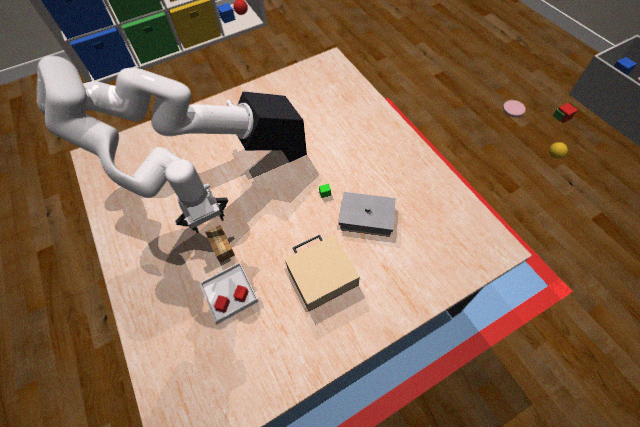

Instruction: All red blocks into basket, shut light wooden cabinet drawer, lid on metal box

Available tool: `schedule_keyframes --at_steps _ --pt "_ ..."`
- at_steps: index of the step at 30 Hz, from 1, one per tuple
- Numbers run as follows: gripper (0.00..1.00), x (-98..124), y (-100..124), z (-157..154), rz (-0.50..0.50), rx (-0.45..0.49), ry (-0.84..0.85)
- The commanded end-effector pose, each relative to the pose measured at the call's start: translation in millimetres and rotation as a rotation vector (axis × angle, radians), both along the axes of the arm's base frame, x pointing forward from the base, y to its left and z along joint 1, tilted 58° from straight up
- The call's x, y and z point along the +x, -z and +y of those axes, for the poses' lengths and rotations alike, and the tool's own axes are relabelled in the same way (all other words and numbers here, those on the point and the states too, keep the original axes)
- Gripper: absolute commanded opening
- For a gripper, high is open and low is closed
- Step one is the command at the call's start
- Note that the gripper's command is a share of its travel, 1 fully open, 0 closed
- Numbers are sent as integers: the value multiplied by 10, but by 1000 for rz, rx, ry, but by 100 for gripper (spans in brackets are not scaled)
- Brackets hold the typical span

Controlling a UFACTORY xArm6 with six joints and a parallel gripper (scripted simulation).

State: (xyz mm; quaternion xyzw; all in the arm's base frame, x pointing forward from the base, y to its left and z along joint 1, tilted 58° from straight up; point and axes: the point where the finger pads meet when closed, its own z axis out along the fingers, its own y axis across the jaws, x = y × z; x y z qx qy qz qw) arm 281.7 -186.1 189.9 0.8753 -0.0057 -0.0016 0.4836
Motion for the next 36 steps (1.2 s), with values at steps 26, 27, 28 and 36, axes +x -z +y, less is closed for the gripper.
schedule_keyframes --at_steps 26,27,28,36 --pt "90 6 296 -487 -2 2 -1" --pt "90 6 313 -515 -2 2 -1" --pt "90 5 330 -543 -2 2 -1" --pt "90 5 447 -733 -2 2 -1"
